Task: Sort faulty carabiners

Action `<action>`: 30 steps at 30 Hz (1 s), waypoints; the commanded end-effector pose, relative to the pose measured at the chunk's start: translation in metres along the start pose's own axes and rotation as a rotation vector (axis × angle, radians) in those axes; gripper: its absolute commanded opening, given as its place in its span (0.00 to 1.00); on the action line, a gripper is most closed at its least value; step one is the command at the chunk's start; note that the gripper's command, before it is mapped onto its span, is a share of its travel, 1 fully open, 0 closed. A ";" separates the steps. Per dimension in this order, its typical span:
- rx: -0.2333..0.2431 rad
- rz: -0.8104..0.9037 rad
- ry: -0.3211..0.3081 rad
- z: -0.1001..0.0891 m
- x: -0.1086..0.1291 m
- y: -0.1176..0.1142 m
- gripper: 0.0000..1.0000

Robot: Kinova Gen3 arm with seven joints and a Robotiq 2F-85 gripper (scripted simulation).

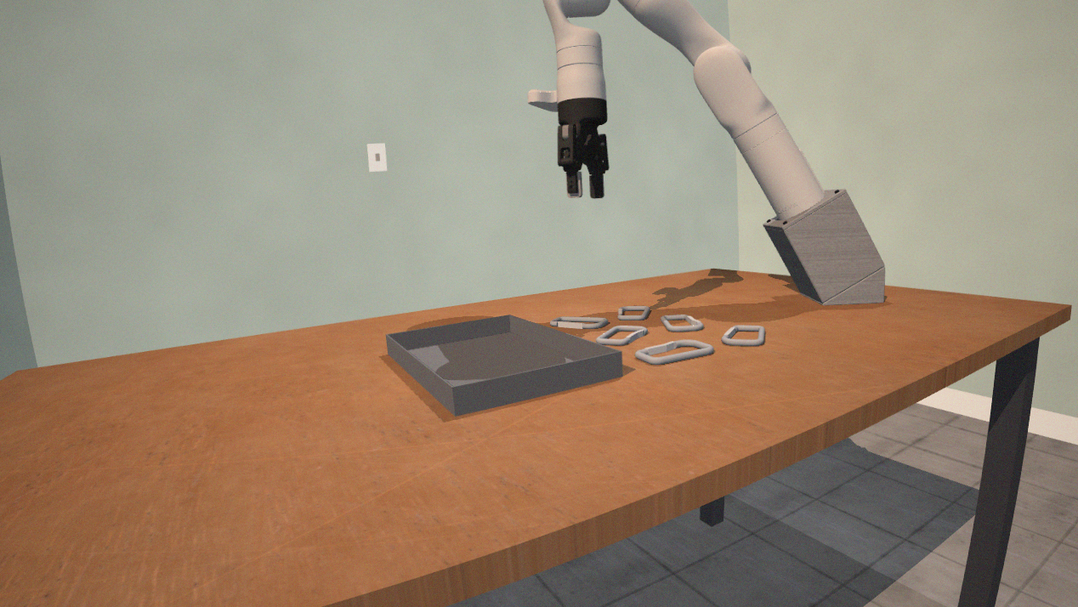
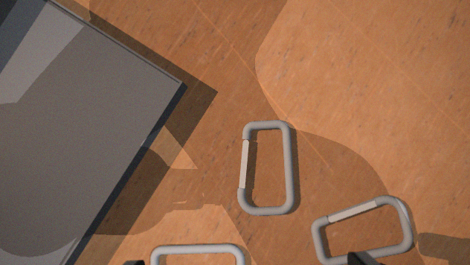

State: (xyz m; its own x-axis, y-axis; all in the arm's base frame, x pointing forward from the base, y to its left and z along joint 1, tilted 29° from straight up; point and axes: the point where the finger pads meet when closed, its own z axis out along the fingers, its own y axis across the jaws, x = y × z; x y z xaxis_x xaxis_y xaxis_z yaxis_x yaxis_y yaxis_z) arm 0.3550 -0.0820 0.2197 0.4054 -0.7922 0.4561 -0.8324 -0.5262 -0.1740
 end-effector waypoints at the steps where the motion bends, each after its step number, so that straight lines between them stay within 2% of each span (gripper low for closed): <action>1: -0.014 0.005 -0.010 0.018 -0.003 -0.003 1.00; 8: -0.014 0.005 -0.010 0.018 -0.003 -0.003 1.00; 9: -0.018 0.000 -0.003 0.072 0.027 0.016 1.00; 25: -0.018 0.000 -0.003 0.072 0.027 0.016 1.00; 26: -0.023 0.010 0.013 0.090 0.033 0.019 1.00; 30: -0.023 0.010 0.013 0.090 0.033 0.019 1.00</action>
State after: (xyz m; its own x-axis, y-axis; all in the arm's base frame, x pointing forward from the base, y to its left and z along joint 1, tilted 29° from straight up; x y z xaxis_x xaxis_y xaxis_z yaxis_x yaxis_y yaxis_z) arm 0.3845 -0.1458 0.1645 0.3891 -0.7908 0.4725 -0.8442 -0.5114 -0.1607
